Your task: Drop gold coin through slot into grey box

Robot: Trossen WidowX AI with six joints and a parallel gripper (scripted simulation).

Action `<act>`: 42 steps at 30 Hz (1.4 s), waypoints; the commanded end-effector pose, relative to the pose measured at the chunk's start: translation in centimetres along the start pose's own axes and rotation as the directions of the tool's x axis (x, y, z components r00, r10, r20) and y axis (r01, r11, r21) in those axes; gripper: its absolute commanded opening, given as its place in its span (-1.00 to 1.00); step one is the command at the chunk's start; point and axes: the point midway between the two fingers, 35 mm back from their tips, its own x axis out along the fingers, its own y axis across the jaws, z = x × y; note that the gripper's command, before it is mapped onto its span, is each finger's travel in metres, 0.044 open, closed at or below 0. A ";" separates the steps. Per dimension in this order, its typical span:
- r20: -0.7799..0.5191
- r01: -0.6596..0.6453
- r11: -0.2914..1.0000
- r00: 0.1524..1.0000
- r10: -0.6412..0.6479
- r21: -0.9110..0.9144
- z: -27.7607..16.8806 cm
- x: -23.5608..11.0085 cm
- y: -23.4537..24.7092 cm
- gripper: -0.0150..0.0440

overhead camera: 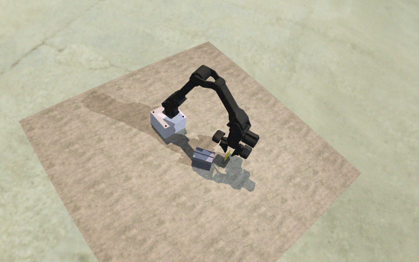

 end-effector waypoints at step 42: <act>-0.004 -0.005 1.000 1.000 0.005 -0.006 -0.1 1.4 0.1 -0.49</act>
